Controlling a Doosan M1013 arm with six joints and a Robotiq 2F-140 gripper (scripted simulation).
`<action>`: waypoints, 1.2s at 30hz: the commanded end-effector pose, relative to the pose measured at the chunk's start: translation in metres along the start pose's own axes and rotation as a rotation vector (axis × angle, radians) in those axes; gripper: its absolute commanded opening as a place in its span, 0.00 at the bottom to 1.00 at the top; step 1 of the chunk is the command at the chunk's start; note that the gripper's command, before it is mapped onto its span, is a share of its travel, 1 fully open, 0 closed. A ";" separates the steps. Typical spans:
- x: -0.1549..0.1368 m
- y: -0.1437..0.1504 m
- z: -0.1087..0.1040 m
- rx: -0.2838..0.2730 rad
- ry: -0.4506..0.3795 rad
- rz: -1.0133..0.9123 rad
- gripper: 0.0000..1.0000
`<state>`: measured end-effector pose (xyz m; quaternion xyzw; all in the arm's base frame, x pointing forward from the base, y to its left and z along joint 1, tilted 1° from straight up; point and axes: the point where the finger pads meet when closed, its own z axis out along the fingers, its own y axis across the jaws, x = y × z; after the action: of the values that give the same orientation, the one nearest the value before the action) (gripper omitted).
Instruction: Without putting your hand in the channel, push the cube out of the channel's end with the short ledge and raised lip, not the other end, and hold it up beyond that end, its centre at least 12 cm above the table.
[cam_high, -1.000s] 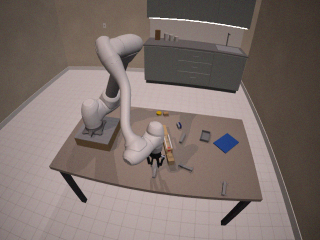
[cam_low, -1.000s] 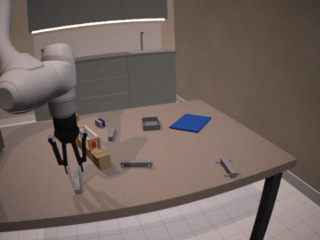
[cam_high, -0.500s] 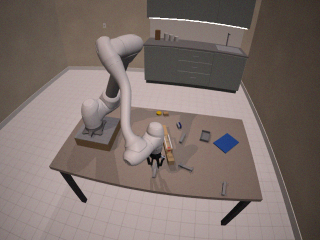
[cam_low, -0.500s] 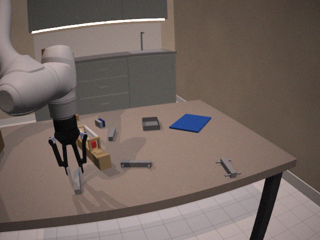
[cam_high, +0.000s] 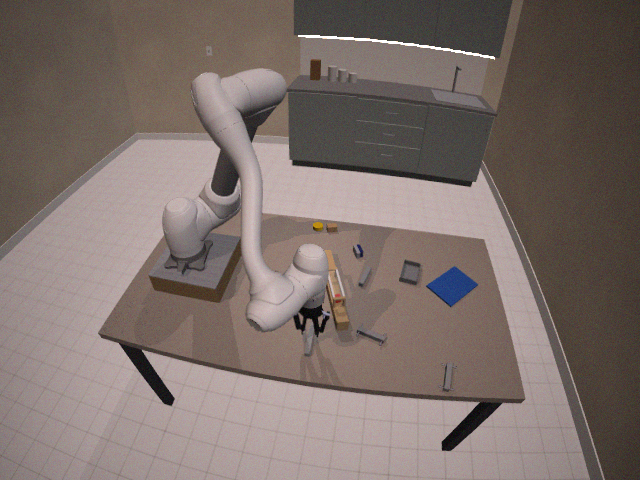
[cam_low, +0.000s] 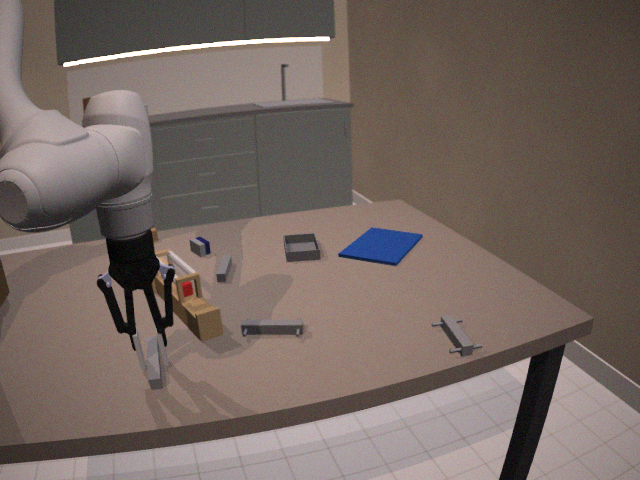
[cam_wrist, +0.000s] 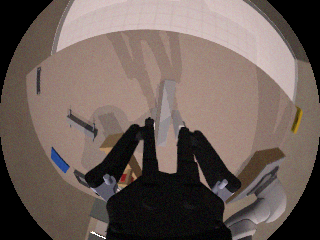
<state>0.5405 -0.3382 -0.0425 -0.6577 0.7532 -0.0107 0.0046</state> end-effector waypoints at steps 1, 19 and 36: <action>0.000 0.000 0.000 0.000 0.000 0.000 0.23; 0.000 0.000 0.000 0.000 0.000 0.000 0.00; 0.000 0.000 0.000 0.000 0.000 0.000 0.00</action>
<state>0.5406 -0.3382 -0.0423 -0.6577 0.7532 -0.0108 0.0046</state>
